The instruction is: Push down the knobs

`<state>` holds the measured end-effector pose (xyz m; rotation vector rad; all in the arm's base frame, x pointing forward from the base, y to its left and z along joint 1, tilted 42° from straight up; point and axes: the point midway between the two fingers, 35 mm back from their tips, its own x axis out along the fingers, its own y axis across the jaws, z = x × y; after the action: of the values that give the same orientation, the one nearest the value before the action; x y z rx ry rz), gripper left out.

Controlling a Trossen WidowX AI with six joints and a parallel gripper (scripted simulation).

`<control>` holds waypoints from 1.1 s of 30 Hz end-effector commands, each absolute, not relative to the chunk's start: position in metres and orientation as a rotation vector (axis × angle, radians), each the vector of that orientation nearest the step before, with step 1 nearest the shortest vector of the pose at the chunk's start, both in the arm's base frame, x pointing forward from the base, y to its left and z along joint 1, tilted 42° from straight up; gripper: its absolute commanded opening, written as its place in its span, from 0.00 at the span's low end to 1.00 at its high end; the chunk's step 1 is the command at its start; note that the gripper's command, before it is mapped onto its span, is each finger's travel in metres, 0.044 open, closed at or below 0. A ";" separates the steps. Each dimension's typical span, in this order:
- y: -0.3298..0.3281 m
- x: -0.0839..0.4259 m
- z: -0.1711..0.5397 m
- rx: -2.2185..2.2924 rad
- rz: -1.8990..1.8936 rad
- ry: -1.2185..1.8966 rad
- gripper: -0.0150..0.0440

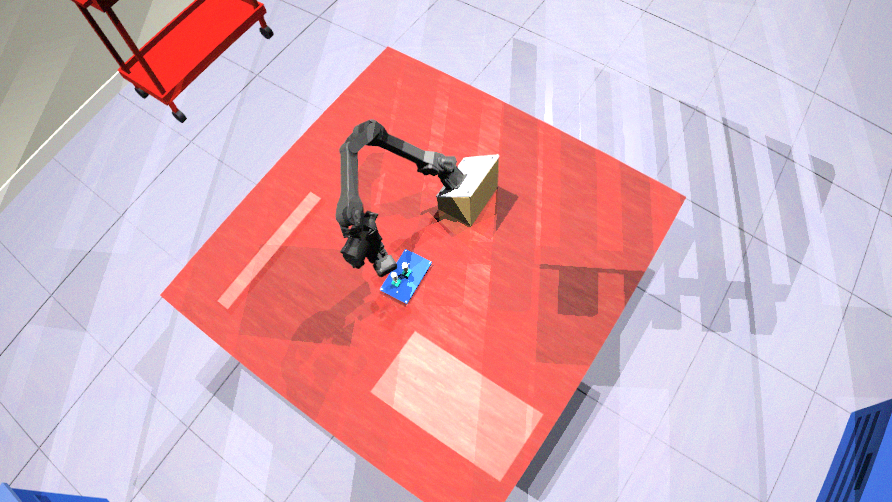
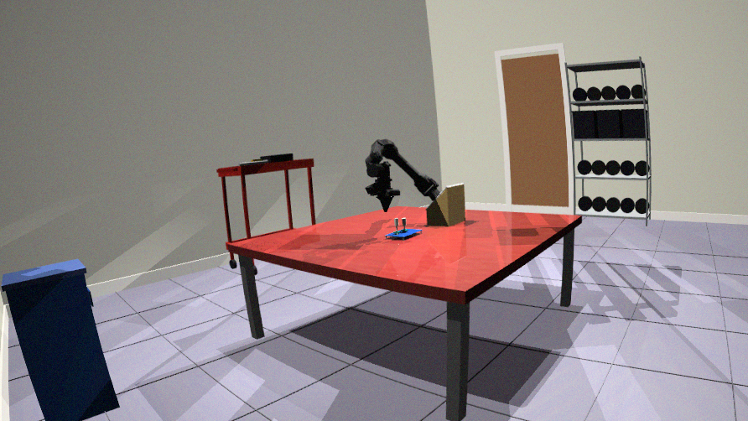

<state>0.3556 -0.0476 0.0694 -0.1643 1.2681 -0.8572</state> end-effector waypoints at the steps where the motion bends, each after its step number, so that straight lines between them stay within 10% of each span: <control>1: -0.011 0.337 0.047 -0.263 -0.798 1.353 0.25; 33: -0.011 0.318 0.002 -0.360 -0.756 1.409 0.25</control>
<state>0.3192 -0.0084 0.0042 -0.3498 1.4090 -0.7560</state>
